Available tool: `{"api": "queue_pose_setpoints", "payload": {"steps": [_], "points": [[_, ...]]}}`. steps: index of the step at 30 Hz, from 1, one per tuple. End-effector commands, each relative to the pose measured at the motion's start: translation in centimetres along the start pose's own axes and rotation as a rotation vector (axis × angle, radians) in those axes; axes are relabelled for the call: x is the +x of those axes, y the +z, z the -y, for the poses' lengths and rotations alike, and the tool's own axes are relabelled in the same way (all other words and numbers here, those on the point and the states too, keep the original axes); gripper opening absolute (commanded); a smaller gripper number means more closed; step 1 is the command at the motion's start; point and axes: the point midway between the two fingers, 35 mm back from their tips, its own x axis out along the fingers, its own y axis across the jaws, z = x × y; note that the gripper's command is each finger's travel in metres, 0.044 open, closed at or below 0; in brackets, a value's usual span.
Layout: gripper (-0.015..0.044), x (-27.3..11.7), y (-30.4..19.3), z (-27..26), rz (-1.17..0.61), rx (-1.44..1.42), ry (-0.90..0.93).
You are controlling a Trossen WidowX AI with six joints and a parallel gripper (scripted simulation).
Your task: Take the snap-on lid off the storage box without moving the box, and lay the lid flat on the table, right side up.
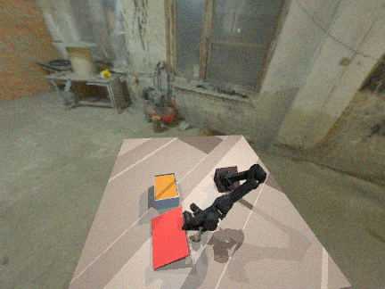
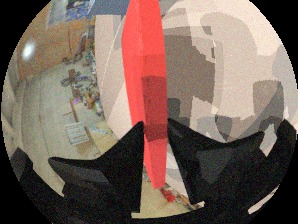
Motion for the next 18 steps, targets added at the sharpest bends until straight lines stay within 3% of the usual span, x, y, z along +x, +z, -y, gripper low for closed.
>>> {"api": "queue_pose_setpoints", "payload": {"steps": [1,18], "points": [[0.0000,0.9,0.6,1.3,0.017,0.002,-0.031],[0.0000,1.7,0.6,2.3,0.016,0.003,-0.031]]}}
